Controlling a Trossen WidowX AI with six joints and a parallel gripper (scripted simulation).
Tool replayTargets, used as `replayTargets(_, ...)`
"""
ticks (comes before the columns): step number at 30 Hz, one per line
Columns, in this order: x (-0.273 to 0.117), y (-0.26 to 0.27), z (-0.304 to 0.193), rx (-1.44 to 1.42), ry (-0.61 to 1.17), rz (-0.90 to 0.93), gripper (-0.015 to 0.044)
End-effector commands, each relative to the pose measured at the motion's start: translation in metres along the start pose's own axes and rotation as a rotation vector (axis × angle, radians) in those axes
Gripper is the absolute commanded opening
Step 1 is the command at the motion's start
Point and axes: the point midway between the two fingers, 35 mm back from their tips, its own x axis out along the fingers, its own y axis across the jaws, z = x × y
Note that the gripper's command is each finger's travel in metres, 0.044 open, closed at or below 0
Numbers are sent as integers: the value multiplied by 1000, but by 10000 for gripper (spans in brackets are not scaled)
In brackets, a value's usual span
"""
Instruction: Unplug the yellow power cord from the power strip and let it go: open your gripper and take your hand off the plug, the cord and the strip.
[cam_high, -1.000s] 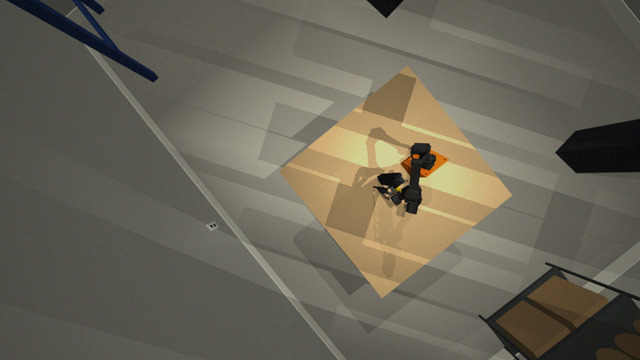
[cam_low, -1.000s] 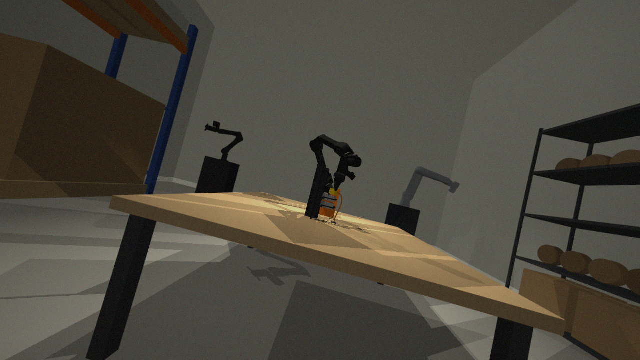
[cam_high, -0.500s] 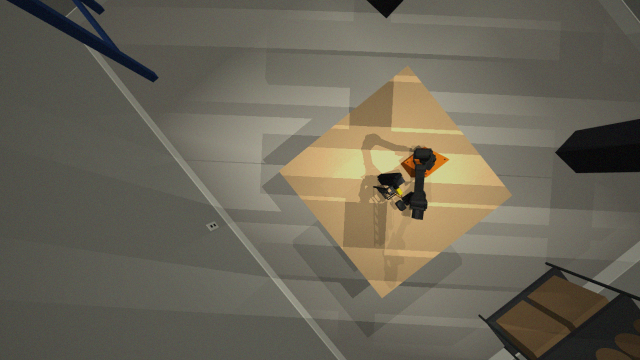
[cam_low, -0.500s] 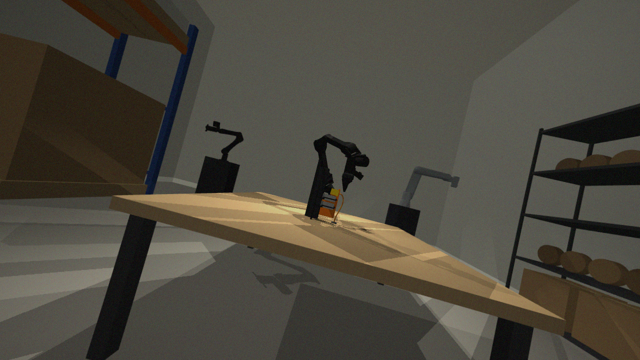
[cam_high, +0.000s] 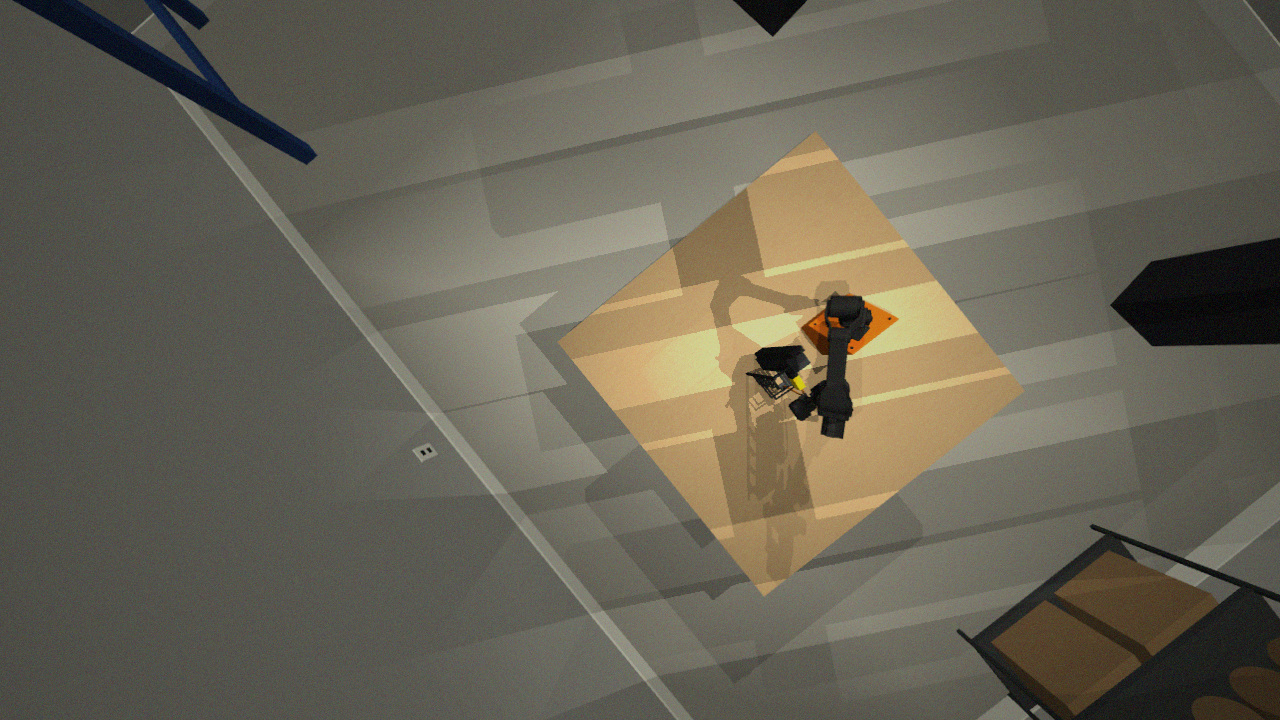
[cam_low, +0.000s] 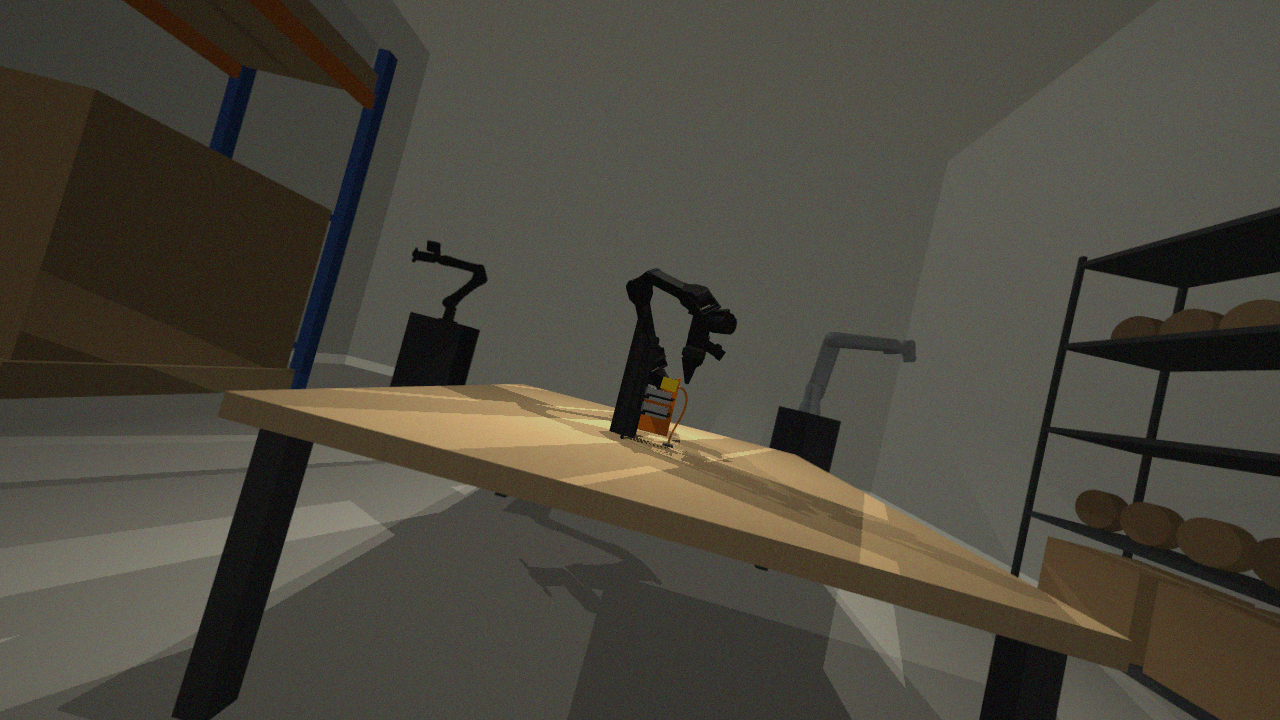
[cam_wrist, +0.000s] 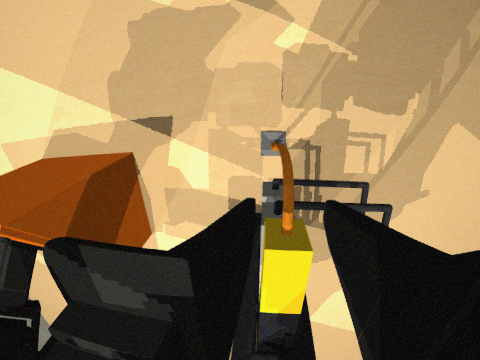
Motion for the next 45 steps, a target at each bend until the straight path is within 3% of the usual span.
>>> replayTargets(1, -6, 0, 0, -10, 3, -8, 160)
replayTargets(45, 4, 1, -37, -14, 7, -11, 160)
